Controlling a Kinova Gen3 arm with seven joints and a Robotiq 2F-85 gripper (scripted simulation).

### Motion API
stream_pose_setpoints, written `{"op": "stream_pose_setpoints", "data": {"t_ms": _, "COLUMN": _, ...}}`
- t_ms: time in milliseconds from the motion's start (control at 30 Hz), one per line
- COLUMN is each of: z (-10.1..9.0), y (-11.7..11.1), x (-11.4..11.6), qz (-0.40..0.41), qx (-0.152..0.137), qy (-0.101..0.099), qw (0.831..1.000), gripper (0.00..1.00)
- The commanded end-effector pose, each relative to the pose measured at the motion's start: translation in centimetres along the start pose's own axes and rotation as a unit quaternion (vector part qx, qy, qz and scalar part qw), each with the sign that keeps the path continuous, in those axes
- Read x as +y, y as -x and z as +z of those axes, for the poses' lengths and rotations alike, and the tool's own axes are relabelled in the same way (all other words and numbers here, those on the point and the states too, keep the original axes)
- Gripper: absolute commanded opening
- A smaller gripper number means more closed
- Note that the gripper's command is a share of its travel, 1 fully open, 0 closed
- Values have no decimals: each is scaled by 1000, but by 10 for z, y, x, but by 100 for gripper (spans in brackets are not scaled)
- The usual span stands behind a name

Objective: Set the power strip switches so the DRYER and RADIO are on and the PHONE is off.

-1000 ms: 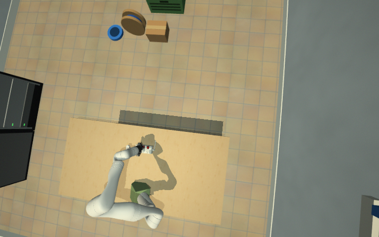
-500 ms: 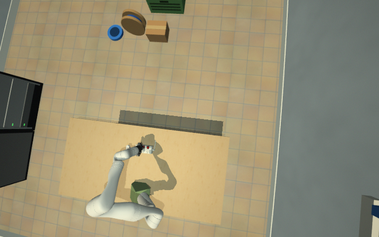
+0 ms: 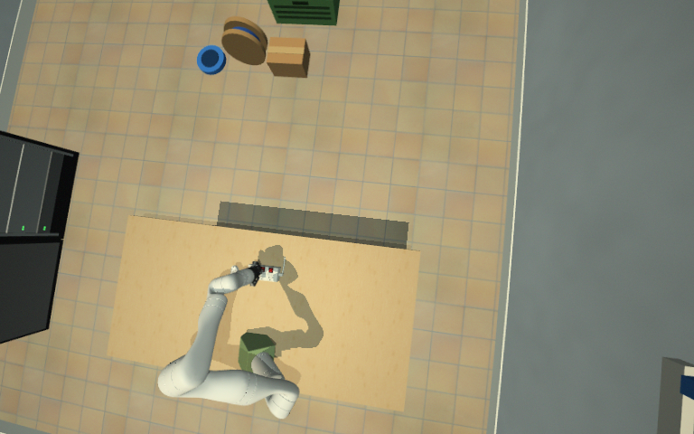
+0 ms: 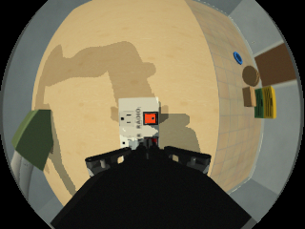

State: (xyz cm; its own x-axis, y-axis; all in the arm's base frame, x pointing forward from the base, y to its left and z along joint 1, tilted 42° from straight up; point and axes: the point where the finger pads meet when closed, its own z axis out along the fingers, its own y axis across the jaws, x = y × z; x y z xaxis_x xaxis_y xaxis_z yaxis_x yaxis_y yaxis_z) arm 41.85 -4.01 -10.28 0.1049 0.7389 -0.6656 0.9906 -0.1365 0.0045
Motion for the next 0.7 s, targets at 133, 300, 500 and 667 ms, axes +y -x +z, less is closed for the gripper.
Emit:
{"op": "stream_pose_setpoints", "data": {"t_ms": 133, "z": 1, "y": 0, "x": 0, "qz": 0, "qx": 0, "qy": 0, "qw": 1000, "gripper": 0}}
{"op": "stream_pose_setpoints", "data": {"t_ms": 300, "z": 3, "y": 0, "x": 0, "qz": 0, "qx": 0, "qy": 0, "qw": 1000, "gripper": 0}}
{"op": "stream_pose_setpoints", "data": {"t_ms": 500, "z": 5, "y": 0, "x": 0, "qz": 0, "qx": 0, "qy": 0, "qw": 1000, "gripper": 0}}
{"op": "stream_pose_setpoints", "data": {"t_ms": 667, "z": 6, "y": 0, "x": 0, "qz": 0, "qx": 0, "qy": 0, "qw": 1000, "gripper": 0}}
